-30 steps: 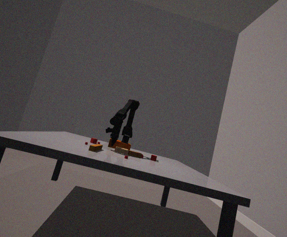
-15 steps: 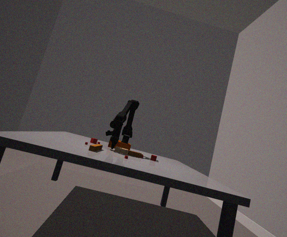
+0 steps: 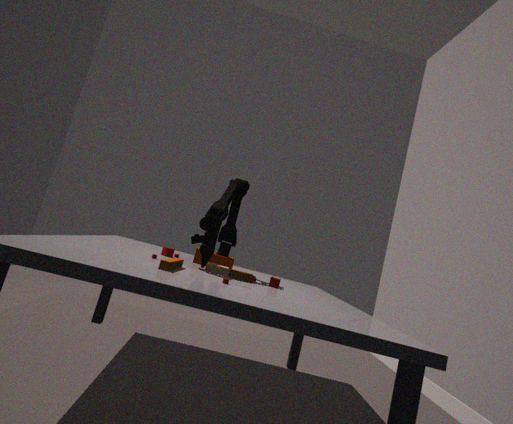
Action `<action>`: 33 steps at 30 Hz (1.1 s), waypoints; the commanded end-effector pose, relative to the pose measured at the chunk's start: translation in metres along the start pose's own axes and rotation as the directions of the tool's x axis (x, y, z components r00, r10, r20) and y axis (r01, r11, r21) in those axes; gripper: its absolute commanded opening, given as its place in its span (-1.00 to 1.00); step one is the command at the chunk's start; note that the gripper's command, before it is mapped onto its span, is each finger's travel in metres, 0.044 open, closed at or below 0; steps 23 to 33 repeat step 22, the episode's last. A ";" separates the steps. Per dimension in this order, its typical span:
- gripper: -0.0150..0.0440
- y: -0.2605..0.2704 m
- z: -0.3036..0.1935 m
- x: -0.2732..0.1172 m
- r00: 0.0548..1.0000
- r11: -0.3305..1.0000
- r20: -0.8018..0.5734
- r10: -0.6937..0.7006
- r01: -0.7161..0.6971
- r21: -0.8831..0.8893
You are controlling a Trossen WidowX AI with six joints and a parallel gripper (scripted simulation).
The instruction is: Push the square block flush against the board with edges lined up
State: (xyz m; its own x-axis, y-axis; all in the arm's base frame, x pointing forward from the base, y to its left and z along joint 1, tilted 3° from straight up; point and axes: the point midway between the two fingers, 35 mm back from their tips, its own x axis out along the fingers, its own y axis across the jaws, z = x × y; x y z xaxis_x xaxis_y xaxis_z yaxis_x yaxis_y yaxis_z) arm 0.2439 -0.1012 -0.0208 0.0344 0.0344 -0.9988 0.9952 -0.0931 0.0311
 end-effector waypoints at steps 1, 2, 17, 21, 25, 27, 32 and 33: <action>-0.49 -0.001 -0.004 0.000 1.000 1.000 -0.001 -0.001 0.001 0.005; -0.49 -0.001 -0.004 0.000 1.000 1.000 -0.002 -0.001 0.001 0.005; -0.49 0.000 -0.011 0.000 1.000 1.000 -0.002 -0.001 0.001 0.005; -0.49 0.001 -0.006 0.000 1.000 1.000 -0.002 -0.001 0.001 0.005; -0.49 0.001 -0.004 0.000 1.000 1.000 -0.001 -0.001 0.001 0.005; -0.49 0.001 -0.004 0.000 1.000 1.000 -0.001 -0.001 0.001 0.005; -0.49 0.001 -0.004 0.000 1.000 1.000 -0.001 -0.001 0.001 0.005; -0.49 0.001 -0.004 0.000 1.000 1.000 -0.001 -0.001 0.001 0.005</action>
